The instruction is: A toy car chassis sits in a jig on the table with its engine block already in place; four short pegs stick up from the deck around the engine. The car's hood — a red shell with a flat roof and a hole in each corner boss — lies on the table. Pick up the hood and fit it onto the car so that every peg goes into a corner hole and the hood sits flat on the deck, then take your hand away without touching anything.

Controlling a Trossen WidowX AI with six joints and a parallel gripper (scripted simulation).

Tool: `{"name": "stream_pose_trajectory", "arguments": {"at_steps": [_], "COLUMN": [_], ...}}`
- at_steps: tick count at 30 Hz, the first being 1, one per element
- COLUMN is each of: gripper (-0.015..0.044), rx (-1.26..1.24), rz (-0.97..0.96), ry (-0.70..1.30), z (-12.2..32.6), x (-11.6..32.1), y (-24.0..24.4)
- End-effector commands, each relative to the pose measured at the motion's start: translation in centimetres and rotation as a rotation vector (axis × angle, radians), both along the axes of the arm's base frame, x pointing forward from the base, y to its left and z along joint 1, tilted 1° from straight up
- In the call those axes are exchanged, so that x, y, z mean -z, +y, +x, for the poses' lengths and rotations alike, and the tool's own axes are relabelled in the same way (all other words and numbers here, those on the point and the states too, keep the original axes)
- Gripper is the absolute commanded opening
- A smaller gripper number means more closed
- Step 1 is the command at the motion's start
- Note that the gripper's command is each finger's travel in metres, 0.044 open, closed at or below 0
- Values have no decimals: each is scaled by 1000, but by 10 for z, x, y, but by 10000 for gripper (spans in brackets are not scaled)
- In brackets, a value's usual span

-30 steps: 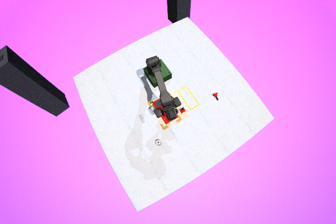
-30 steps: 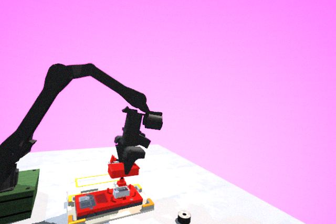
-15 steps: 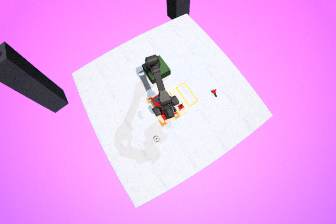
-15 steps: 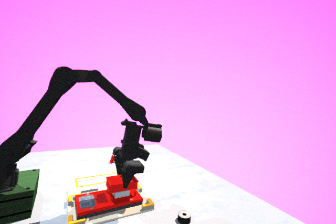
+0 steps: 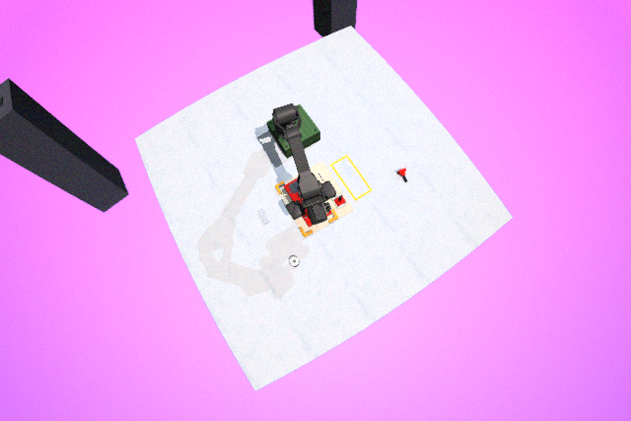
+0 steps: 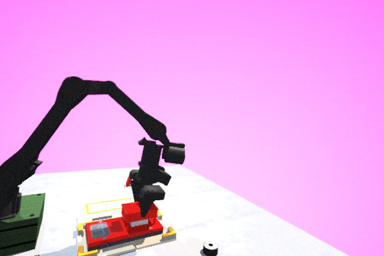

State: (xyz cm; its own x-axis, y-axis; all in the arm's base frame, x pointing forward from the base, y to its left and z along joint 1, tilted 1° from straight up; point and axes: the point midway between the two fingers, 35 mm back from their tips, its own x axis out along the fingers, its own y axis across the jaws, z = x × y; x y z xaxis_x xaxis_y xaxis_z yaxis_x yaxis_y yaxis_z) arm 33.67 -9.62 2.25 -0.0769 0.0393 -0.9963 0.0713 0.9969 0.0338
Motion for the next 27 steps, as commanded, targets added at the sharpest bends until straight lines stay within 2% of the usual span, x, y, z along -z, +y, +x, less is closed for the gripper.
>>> {"name": "stream_pose_trajectory", "arguments": {"at_steps": [1,27], "gripper": [0,0], "rx": [-6,-6], "rz": [2,2], "ry": [-3,-3], "z": [1,1], "x": [0,6], "y": [0,0]}}
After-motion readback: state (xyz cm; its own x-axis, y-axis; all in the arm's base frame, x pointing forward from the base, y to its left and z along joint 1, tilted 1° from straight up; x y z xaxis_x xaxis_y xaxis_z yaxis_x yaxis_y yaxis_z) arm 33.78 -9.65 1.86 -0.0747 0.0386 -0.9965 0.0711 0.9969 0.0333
